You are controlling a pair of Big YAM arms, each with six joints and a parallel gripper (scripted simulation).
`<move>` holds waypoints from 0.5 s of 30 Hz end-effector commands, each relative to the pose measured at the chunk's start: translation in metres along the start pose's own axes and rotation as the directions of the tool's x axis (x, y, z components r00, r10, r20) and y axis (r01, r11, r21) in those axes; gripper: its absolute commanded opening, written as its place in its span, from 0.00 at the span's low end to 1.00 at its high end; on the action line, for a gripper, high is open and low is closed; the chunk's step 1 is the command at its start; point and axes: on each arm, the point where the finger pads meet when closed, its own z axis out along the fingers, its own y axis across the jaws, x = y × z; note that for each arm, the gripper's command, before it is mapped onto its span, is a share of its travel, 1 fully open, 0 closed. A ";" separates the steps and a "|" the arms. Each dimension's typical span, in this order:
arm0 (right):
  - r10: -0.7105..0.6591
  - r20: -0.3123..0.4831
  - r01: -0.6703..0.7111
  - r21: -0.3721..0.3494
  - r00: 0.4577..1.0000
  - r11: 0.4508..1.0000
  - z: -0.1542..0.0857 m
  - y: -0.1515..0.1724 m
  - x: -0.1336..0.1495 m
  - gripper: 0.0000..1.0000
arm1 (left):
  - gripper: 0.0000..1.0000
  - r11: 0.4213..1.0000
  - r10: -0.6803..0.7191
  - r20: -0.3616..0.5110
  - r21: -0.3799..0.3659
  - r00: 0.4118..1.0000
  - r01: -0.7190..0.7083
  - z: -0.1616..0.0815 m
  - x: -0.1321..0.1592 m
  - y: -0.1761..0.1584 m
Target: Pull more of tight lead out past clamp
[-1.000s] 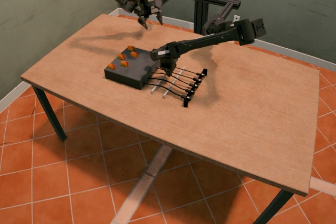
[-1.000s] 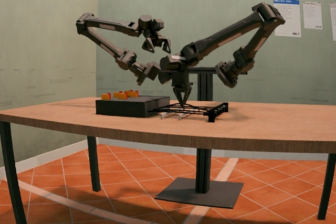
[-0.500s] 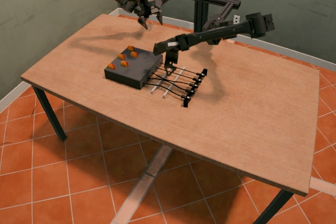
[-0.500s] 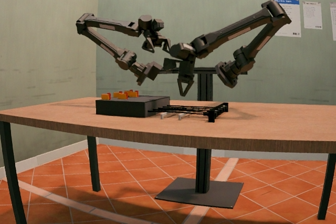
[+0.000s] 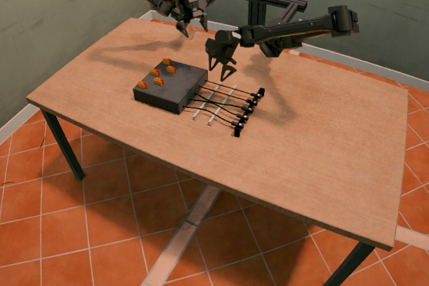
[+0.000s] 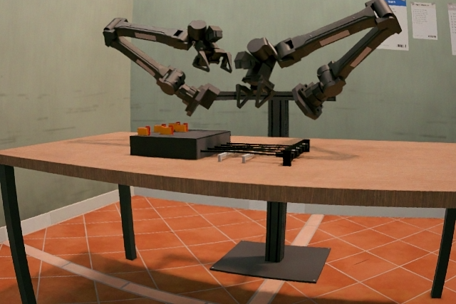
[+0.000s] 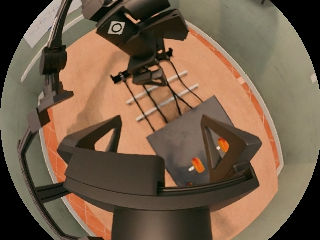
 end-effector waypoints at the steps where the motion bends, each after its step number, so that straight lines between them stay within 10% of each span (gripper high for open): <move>1: 0.021 0.030 -0.022 0.011 0.999 1.000 -0.002 -0.010 -0.021 1.00 | 1.00 0.985 -0.163 0.078 -0.034 0.983 0.166 -0.017 -0.014 -0.003; 15: 0.021 0.030 -0.022 0.011 0.999 1.000 -0.002 -0.010 -0.021 1.00 | 1.00 0.982 -0.170 0.113 -0.064 0.979 0.178 -0.025 -0.020 -0.001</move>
